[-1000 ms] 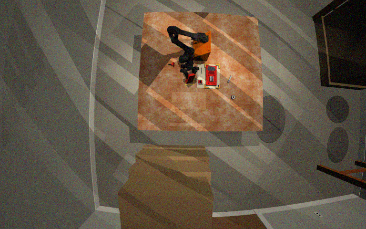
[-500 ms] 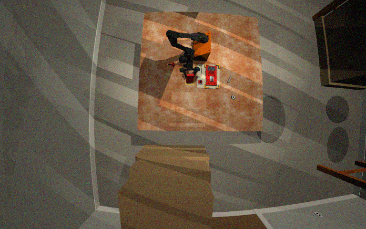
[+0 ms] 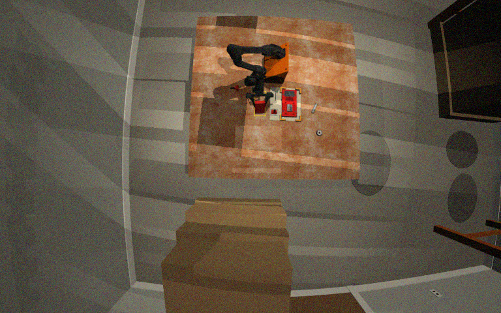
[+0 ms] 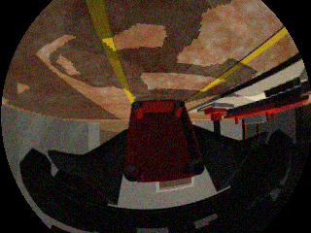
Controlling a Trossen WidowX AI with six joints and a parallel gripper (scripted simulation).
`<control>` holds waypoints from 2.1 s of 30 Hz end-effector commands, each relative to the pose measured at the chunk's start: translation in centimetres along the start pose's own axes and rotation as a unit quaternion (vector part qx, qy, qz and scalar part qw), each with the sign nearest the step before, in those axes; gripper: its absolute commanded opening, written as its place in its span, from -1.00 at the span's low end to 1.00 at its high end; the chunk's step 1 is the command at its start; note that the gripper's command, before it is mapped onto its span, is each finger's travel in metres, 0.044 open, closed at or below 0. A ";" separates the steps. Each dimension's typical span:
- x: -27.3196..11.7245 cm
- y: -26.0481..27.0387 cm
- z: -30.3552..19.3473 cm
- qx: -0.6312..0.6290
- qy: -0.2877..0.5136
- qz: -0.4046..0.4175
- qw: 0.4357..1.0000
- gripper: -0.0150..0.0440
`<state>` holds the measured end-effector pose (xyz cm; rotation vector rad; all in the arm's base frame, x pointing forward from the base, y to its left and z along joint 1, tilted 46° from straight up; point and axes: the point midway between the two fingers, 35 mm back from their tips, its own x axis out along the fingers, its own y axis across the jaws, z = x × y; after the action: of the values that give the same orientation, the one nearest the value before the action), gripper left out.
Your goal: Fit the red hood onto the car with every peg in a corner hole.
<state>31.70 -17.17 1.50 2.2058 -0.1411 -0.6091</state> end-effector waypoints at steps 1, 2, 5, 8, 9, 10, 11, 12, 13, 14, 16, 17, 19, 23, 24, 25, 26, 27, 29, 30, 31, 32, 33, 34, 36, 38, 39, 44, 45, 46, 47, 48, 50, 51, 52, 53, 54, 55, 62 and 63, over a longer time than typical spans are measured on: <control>0.0 0.0 0.0 0.001 0.001 0.000 1.000 -0.05; 0.0 0.0 0.0 0.001 0.001 0.000 1.000 0.04; 0.0 0.0 0.0 0.001 0.001 0.000 1.000 0.31; 0.0 0.0 0.0 0.001 0.001 0.000 1.000 0.58; 0.0 0.0 0.0 0.001 0.001 0.000 1.000 0.67; 0.0 0.0 0.0 0.001 0.001 0.000 1.000 0.75; 0.0 0.0 0.0 0.001 0.001 0.000 1.000 0.84; 0.0 0.0 0.0 0.001 0.001 0.000 1.000 0.93; 0.0 0.0 0.0 0.001 0.001 0.000 1.000 1.00; 0.0 0.0 0.0 0.001 0.001 0.000 1.000 1.00; -0.1 0.1 -0.1 0.001 0.001 0.000 1.000 1.00; -0.2 0.2 -0.2 0.001 0.000 0.000 1.000 1.00; -0.8 0.5 -0.6 0.003 0.000 0.000 1.000 1.00; -2.7 1.4 -1.7 0.007 -0.001 0.000 1.000 1.00; -3.2 1.6 -1.9 0.008 -0.001 0.000 1.000 1.00; -3.8 1.7 -2.2 0.009 -0.002 0.000 1.000 1.00; -4.3 1.9 -2.4 0.010 -0.002 0.000 1.000 1.00; -4.8 1.9 -2.6 0.011 -0.002 0.000 1.000 1.00; -5.9 2.0 -3.0 0.013 -0.003 0.000 1.000 1.00; -6.5 2.0 -3.1 0.014 -0.003 0.000 1.000 1.00; -7.0 2.0 -3.3 0.016 -0.003 0.000 1.000 1.00; -7.5 1.9 -3.4 0.017 -0.004 0.000 1.000 1.00; -8.0 1.8 -3.5 0.018 -0.004 0.000 1.000 1.00; -8.5 1.7 -3.6 0.019 -0.005 0.000 1.000 1.00; -9.5 1.4 -3.7 0.021 -0.005 0.000 1.000 1.00; -8.8 1.8 -3.7 0.017 -0.002 0.001 1.000 1.00; -8.8 1.8 -3.7 0.017 -0.002 0.001 1.000 1.00; -8.8 1.8 -3.7 0.017 -0.002 0.001 1.000 1.00; -8.8 1.8 -3.7 0.017 -0.002 0.001 1.000 1.00; -8.8 1.8 -3.7 0.017 -0.002 0.001 1.000 1.00; -8.8 1.8 -3.7 0.017 -0.002 0.001 1.000 1.00; -8.8 1.8 -3.7 0.017 -0.002 0.001 1.000 1.00; -8.8 1.8 -3.7 0.017 -0.002 0.001 1.000 0.91; -8.8 1.8 -3.7 0.017 -0.002 0.001 1.000 0.82; -8.8 1.8 -3.7 0.017 -0.002 0.001 1.000 0.73; -8.8 1.8 -3.7 0.017 -0.002 0.001 1.000 0.64; -8.8 1.8 -3.7 0.017 -0.002 0.001 1.000 0.56; -8.8 1.8 -3.7 0.017 -0.002 0.001 1.000 0.47; -5.7 1.0 -2.6 -0.263 -0.099 -0.099 0.955 1.00; -5.3 0.9 -2.4 -0.315 -0.111 -0.122 0.935 1.00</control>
<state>27.28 -14.03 6.42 1.8549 0.0233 -0.8033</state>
